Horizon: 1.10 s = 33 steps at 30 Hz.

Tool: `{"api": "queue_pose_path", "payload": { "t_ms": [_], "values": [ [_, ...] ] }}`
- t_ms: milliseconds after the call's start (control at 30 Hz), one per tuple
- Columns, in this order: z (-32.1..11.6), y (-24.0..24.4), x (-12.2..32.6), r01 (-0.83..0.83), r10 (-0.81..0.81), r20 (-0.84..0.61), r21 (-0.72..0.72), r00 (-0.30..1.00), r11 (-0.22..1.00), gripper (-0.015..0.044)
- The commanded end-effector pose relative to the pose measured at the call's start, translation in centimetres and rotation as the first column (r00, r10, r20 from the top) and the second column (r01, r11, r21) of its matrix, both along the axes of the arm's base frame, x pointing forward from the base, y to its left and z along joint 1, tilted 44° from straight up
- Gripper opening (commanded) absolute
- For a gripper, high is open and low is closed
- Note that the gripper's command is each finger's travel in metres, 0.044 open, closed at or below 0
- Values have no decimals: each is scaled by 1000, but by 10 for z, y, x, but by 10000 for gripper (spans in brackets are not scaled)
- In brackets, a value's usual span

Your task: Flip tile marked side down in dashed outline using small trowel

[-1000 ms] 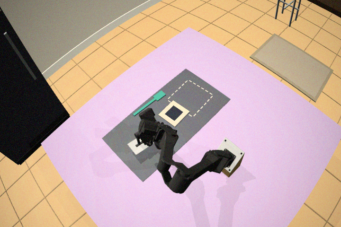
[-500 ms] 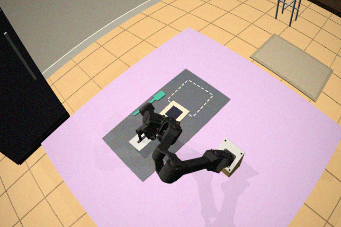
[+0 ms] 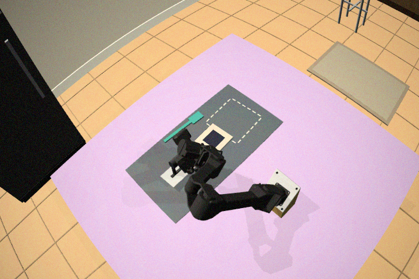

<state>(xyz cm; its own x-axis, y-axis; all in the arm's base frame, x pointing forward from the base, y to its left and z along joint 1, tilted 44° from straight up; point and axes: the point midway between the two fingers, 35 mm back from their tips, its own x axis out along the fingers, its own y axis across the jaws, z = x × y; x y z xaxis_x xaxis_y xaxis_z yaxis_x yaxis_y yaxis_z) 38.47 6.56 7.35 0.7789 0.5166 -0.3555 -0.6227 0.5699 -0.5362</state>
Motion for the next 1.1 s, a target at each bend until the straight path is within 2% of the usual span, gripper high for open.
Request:
{"api": "queue_pose_path", "payload": {
  "t_ms": [0, 367, 1067],
  "values": [
    [-4, 0, 1, 15, -15, 1, 2, 1000, 1000, 0],
    [-16, 7, 0, 16, -16, 1, 3, 1000, 1000, 0],
    [-39, -17, 3, 15, -15, 0, 0, 1000, 1000, 0]
  ]
}}
